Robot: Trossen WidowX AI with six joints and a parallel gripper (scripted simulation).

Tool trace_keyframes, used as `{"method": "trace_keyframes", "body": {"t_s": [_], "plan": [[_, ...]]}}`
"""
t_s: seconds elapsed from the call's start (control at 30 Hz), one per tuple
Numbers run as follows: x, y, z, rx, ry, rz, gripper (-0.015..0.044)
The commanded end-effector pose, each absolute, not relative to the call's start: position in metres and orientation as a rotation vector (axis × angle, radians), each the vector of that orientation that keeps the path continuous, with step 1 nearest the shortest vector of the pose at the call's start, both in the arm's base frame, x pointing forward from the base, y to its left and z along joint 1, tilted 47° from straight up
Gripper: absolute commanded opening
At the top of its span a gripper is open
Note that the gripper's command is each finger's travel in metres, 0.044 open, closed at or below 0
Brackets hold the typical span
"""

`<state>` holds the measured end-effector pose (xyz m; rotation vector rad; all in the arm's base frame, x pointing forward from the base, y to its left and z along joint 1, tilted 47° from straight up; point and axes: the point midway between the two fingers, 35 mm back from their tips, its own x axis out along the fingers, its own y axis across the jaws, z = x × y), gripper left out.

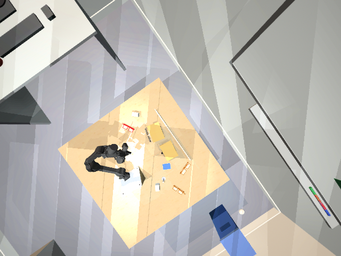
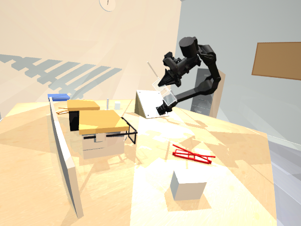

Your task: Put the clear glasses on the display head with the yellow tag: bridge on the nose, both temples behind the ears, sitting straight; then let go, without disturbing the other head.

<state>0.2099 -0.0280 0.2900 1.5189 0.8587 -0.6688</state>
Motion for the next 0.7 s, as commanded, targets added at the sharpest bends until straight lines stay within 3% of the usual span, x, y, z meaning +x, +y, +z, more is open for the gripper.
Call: {"method": "trace_keyframes", "body": {"t_s": [0.0, 0.67], "plan": [[0.202, -0.024, 0.291, 1.618, 0.809, -0.717, 0.0], [0.16, -0.003, 0.303, 2.188, 0.501, -0.871, 0.0]]}}
